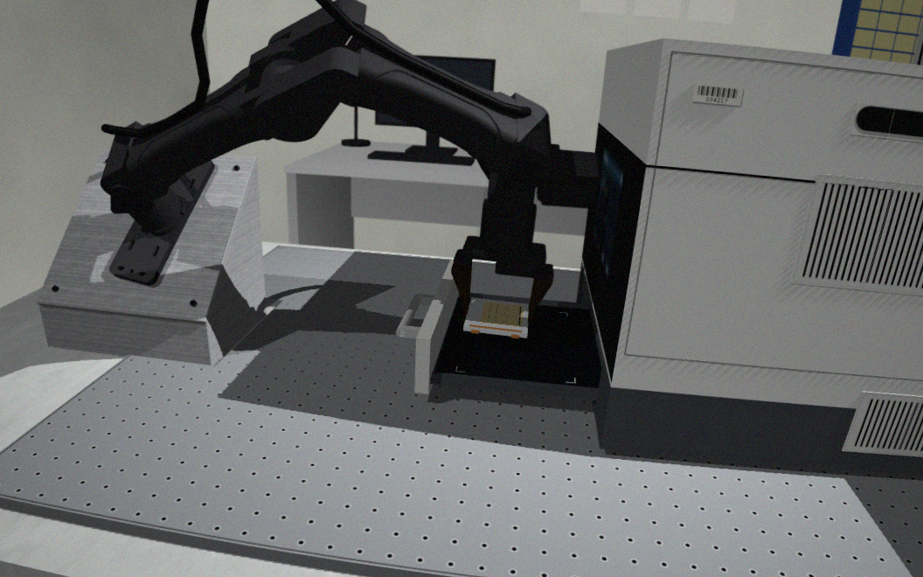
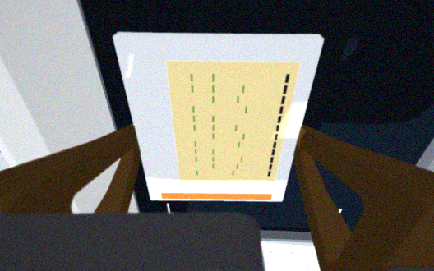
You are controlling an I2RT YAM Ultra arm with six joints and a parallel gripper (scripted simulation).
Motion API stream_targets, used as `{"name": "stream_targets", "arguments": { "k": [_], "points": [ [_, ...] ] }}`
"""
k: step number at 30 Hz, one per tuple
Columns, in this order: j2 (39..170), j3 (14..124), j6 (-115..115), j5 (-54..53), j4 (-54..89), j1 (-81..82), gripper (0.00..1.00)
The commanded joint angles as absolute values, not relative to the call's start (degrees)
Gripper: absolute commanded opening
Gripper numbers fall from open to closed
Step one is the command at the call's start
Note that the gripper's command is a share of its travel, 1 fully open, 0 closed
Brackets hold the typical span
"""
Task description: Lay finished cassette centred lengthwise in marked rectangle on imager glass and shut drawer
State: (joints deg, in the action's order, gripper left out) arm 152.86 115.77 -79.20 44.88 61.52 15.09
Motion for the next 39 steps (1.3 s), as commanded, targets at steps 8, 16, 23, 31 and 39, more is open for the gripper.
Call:
{"name": "stream_targets", "arguments": {
  "k": [8, 16, 23, 31, 39],
  "points": [
    [153.1, 114.0, -81.3, 44.8, 57.7, 15.2, 0.0],
    [151.9, 115.8, -81.6, 44.6, 57.3, 15.6, 0.0],
    [151.9, 115.7, -81.5, 44.6, 57.5, 15.5, 0.0],
    [151.9, 115.7, -81.5, 44.6, 57.5, 15.5, 0.0],
    [151.9, 115.7, -81.5, 44.6, 57.5, 15.5, 0.0]
  ]
}}
